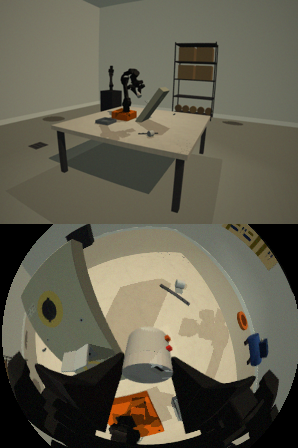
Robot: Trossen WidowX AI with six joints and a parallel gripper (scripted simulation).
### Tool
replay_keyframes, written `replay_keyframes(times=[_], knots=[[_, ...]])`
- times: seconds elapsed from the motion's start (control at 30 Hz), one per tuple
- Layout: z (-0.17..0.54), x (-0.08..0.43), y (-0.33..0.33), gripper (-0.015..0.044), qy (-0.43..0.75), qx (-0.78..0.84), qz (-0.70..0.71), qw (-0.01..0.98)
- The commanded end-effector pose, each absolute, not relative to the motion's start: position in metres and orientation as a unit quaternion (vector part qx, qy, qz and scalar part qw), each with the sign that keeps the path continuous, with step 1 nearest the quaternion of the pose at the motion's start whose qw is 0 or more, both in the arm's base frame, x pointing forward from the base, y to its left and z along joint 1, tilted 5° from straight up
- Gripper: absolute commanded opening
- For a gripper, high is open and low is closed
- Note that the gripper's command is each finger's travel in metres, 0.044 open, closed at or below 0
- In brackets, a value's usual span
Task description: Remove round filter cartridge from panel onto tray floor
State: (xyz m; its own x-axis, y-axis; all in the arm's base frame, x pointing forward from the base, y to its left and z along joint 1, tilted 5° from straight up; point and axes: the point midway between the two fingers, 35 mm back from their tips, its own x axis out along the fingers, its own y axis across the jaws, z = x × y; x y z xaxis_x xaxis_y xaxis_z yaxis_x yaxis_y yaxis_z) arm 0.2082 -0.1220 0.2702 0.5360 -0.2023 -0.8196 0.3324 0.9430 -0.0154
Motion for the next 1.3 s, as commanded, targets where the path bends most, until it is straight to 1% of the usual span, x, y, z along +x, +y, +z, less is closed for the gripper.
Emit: replay_keyframes(times=[0.0,0.43,0.87,1.27], knots=[[0.265,0.200,-0.138,0.0000,0.452,0.097,-0.194,0.865],[0.253,0.164,-0.185,0.0000,0.427,0.173,-0.316,0.830],[0.241,0.118,-0.222,0.0000,0.389,0.244,-0.432,0.777],[0.230,0.102,-0.232,0.0000,0.372,0.279,-0.466,0.753]])
